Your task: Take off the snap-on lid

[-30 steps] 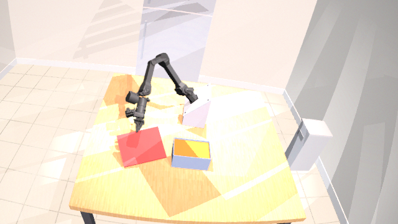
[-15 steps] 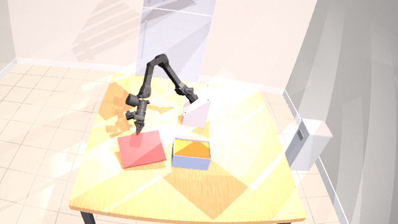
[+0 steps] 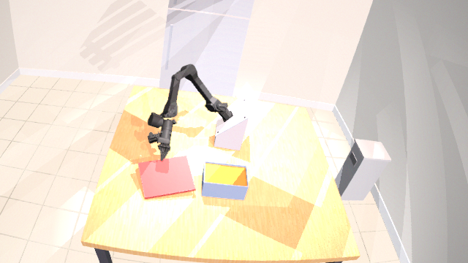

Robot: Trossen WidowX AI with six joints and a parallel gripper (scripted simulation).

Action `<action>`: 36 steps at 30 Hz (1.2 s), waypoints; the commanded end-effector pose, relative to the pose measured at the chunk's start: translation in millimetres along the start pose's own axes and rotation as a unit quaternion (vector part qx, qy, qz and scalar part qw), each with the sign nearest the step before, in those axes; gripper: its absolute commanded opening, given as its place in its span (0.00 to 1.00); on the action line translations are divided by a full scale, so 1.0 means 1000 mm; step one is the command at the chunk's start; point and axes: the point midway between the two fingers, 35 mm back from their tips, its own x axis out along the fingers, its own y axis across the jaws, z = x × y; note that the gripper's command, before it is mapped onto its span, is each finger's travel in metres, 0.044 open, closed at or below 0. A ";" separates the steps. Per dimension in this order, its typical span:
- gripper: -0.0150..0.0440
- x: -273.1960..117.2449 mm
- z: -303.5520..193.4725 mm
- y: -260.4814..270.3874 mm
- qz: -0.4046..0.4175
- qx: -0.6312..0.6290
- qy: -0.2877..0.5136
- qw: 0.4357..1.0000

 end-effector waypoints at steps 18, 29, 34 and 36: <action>0.52 0.006 0.000 -0.007 -0.017 0.004 0.008 1.000; 0.94 -0.001 -0.001 -0.015 -0.017 0.004 0.008 1.000; 1.00 -0.009 0.000 -0.021 -0.017 0.004 0.008 1.000; 1.00 -0.012 0.000 -0.024 -0.017 0.003 0.008 1.000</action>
